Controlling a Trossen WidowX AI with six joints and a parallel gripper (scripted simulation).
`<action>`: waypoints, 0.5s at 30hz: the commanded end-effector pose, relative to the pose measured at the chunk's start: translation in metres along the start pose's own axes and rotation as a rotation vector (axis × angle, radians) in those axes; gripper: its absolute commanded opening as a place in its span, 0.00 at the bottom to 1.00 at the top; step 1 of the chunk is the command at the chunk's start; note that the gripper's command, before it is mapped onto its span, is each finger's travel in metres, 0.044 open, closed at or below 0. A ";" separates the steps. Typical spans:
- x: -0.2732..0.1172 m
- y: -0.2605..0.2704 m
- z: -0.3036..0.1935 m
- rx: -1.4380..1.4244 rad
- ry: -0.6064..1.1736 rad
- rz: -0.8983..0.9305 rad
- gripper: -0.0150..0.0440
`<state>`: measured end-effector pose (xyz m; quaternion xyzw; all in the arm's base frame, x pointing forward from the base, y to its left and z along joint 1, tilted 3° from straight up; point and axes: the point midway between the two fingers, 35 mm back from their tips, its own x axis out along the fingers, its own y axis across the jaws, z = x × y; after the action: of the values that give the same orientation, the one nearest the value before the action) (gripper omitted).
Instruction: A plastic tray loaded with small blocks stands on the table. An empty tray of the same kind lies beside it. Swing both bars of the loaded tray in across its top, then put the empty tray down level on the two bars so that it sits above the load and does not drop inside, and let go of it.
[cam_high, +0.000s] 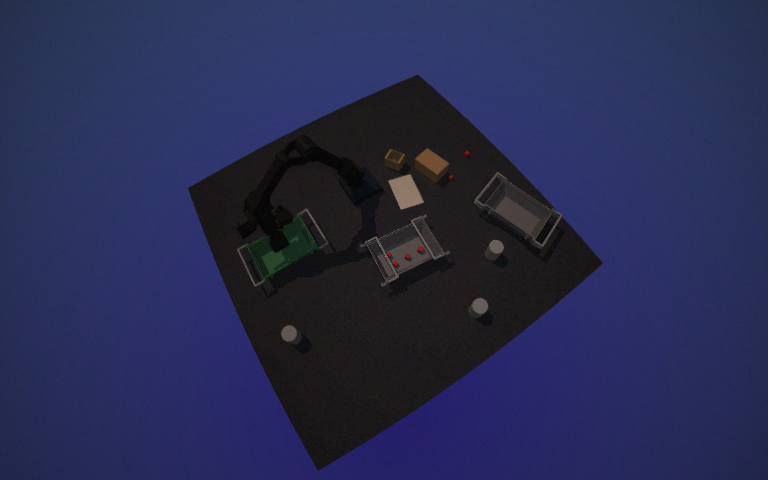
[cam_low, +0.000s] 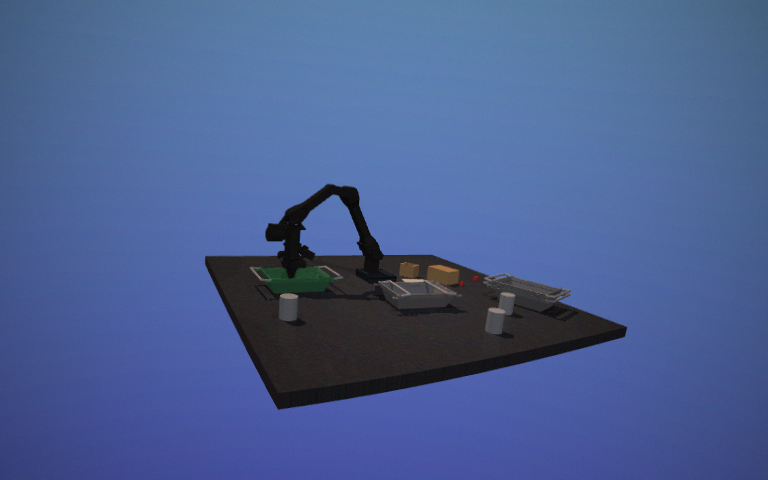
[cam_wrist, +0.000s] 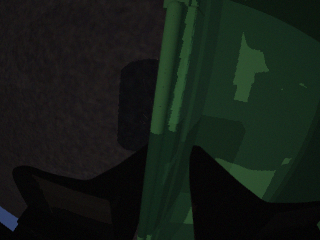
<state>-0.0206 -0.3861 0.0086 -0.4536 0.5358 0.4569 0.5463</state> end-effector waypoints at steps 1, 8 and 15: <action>0.000 0.003 0.000 -0.001 0.000 0.008 0.38; 0.000 0.003 0.000 -0.001 0.000 0.008 0.30; -0.024 0.002 -0.002 -0.001 0.001 0.008 0.25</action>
<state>-0.0211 -0.3862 0.0168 -0.4515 0.5331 0.4582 0.5496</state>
